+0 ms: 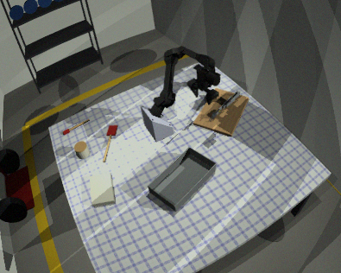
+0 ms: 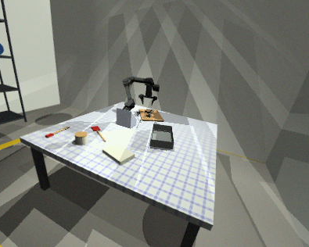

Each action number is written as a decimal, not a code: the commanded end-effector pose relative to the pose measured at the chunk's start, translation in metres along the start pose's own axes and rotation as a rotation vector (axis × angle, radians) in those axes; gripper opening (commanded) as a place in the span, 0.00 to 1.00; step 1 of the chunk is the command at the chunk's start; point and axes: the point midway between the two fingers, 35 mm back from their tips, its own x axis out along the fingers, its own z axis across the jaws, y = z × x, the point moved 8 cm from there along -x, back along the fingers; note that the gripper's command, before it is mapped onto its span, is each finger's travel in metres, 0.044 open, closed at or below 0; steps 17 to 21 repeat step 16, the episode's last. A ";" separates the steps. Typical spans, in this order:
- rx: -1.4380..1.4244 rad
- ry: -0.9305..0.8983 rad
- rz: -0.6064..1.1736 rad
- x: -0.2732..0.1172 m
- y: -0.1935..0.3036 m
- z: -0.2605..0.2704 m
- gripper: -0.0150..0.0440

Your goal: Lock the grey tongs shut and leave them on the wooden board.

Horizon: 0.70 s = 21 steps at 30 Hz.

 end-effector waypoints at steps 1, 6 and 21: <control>-0.004 0.093 0.051 -0.017 -0.008 0.008 1.00; 0.002 0.197 0.110 -0.034 -0.017 0.017 1.00; 0.002 0.197 0.110 -0.034 -0.017 0.017 1.00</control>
